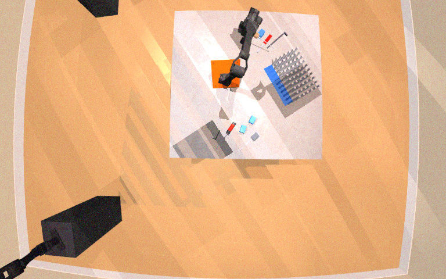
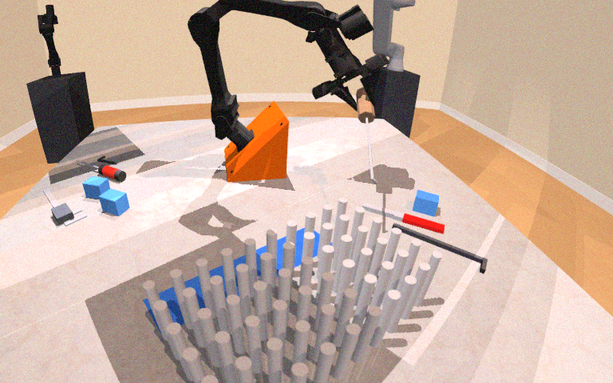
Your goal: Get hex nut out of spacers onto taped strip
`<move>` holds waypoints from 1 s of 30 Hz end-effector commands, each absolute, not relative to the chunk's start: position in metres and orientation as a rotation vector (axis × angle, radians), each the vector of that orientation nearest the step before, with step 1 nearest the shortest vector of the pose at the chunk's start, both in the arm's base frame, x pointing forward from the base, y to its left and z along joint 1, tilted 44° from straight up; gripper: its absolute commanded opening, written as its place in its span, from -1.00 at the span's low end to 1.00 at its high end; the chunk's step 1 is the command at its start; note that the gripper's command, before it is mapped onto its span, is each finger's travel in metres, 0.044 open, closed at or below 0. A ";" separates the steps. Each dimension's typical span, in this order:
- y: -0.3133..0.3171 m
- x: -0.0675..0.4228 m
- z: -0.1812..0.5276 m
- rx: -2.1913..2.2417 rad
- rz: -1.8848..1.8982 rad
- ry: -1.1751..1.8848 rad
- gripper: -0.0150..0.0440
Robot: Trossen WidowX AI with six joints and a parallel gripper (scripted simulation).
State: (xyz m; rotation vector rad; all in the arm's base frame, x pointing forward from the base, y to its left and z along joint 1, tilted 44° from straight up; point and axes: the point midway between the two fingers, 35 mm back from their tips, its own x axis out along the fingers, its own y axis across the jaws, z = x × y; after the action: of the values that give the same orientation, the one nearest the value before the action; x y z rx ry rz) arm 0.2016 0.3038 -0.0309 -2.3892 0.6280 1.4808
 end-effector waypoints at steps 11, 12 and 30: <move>0.323 0.176 -0.057 -2.732 1.802 0.293 -0.49; 0.324 0.174 -0.059 -2.756 1.824 0.267 -0.49; 0.335 0.138 -0.095 -3.109 2.229 -0.324 -0.49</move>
State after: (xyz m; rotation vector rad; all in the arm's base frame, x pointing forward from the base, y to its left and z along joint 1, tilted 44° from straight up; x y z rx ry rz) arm 0.1447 0.3288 -0.0901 -3.0637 -0.1821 2.1696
